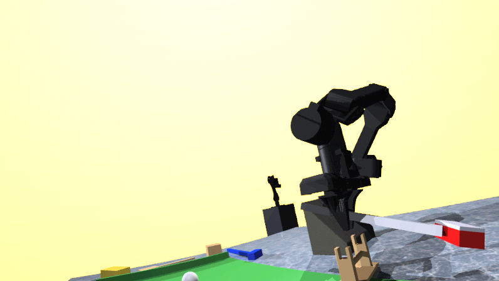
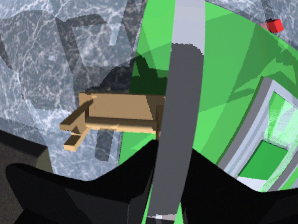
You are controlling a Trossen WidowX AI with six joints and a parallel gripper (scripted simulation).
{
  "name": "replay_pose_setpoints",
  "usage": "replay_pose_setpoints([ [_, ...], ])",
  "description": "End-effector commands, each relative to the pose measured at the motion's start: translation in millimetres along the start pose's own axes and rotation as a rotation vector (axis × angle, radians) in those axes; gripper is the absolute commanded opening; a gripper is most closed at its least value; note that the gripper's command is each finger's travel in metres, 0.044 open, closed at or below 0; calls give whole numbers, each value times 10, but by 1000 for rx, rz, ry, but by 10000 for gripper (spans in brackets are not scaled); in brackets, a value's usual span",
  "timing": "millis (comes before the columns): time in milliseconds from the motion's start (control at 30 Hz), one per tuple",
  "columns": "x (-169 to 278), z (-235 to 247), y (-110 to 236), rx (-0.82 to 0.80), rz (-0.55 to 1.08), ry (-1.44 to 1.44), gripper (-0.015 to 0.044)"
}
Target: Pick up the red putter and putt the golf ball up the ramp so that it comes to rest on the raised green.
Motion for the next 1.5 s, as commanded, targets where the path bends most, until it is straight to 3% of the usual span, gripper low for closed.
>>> replay_pose_setpoints([
  [0,194,-242,39,58,77,-30,0],
  [533,1292,-1026,230,249,414,-216,0],
  [1467,3265,-1525,573,348,1040,-494,0],
])
Point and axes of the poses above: the point midway between the two fingers, 35 mm back from their tips, its own y axis back along the fingers, its own z axis across the jaws, x = y × z, the point moved 1 cm from there along y, back along the fingers, and after that the axes turned 7 degrees about -y, right-handed, at the moved point
